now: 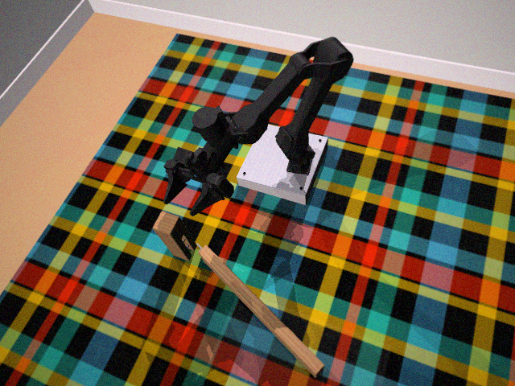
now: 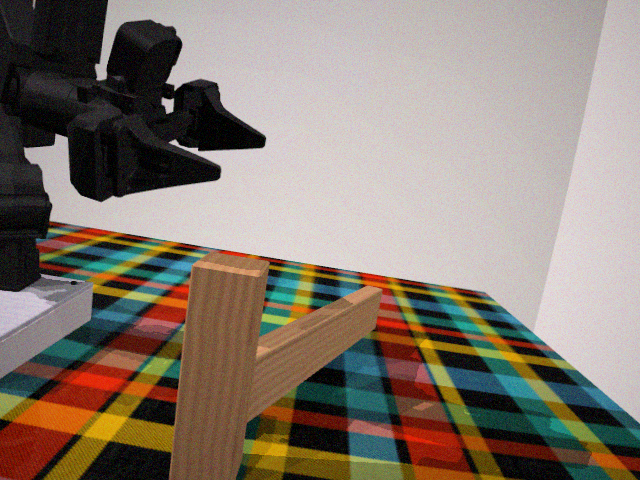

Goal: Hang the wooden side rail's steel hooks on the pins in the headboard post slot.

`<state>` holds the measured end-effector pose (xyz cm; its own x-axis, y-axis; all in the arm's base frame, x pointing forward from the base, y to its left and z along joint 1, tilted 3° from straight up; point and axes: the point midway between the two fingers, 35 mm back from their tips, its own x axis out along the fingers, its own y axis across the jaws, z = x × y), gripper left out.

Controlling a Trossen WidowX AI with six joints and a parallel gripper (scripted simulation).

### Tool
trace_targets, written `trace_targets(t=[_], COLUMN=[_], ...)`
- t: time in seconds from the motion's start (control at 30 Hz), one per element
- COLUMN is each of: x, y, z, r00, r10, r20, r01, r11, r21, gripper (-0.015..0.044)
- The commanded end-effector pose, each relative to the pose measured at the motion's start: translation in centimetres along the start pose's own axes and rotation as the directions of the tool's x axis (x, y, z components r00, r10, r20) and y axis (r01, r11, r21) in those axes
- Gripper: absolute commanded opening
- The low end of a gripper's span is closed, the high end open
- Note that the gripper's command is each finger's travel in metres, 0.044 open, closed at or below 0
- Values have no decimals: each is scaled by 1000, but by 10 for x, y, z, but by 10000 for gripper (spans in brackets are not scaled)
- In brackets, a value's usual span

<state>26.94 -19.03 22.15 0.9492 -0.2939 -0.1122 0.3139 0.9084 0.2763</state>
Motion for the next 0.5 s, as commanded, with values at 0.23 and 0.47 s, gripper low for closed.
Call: trace_targets(t=[0.23,0.47], x=[-57,-66], y=[-40,-44], z=[-126,-143], r00=[949,936], r10=[-276,-308], r20=[-151,-173], r01=[228,244], r11=[934,917], r21=[-276,-315], gripper=[440,440])
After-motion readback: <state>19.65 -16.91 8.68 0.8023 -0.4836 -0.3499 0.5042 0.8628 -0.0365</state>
